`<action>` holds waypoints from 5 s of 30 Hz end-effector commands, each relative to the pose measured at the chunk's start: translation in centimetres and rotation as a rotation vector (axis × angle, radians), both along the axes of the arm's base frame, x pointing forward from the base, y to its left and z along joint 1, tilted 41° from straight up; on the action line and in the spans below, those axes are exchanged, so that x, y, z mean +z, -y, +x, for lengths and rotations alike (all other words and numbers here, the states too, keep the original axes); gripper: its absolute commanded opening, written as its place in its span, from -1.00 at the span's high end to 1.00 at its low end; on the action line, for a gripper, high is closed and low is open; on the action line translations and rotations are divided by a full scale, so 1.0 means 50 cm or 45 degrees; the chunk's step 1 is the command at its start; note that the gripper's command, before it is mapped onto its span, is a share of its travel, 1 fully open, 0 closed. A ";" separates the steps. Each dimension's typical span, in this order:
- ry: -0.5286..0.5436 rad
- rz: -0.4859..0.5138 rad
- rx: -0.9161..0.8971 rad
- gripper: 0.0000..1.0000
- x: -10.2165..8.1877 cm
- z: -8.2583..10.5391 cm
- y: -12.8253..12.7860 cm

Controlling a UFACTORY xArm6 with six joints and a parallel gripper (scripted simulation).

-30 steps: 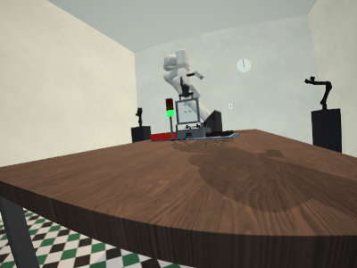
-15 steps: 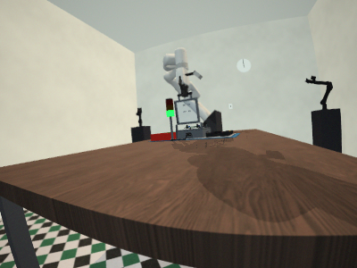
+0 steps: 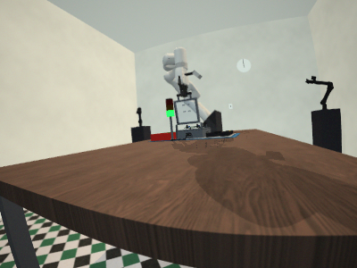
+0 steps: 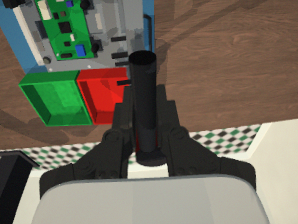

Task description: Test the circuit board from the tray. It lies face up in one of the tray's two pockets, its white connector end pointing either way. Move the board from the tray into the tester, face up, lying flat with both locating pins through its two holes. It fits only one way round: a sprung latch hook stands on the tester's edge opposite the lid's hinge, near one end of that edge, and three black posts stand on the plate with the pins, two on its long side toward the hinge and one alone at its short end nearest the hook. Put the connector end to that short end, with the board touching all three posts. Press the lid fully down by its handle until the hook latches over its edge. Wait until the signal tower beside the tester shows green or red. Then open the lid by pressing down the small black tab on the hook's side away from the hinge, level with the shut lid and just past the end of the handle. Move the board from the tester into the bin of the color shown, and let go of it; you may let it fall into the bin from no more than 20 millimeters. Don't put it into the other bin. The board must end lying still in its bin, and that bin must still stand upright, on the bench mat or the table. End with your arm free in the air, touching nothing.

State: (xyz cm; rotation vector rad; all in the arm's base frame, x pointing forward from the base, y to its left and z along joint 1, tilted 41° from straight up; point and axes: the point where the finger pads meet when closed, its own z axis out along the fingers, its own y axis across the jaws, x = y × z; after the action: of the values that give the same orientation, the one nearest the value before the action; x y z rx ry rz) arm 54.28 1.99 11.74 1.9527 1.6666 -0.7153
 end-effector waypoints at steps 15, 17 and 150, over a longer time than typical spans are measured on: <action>0.005 0.002 0.002 1.00 0.002 0.008 -0.001; 0.005 0.002 0.002 1.00 0.002 0.008 -0.001; 0.005 0.002 0.002 -1.00 0.069 -0.248 -0.102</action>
State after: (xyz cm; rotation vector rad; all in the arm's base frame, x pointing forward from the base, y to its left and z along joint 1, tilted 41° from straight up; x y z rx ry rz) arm 41.87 7.34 15.46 1.9520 1.6664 -0.7137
